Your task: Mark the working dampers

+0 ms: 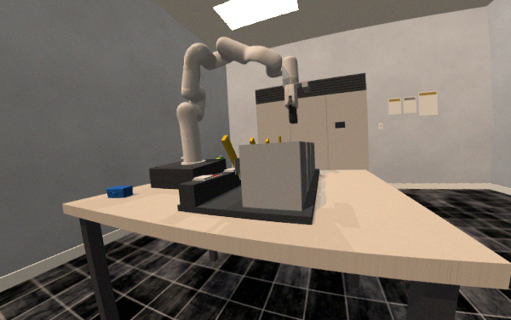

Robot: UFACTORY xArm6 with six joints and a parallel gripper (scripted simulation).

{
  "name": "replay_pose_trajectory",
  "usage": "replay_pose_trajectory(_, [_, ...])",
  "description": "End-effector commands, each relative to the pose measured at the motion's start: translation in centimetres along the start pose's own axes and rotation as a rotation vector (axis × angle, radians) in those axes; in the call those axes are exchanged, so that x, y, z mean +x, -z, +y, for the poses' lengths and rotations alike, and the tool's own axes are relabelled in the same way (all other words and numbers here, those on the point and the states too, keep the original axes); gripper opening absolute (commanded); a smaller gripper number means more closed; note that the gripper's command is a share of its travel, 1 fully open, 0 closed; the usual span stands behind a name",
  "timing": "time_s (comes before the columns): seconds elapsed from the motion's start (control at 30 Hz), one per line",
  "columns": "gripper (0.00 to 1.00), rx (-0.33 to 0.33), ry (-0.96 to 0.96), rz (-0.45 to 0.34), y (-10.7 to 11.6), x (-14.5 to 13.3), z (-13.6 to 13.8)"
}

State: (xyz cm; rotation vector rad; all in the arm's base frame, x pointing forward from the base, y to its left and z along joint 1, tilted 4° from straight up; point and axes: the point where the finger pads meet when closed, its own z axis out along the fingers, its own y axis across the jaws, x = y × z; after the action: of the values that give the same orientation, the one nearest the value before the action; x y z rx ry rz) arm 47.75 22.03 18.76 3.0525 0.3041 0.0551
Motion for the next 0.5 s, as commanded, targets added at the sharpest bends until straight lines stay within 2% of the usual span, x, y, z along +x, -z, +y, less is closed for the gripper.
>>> replay_pose_trajectory(0.0, [0.39,0.001,0.000,0.005,0.2,0.1,0.0])
replay_pose_trajectory(0.4, [0.39,0.001,0.000,0.005,0.2,0.1,0.0])
replay_pose_trajectory(0.47, [0.39,0.002,0.000,0.004,0.3,0.4,-1.4])
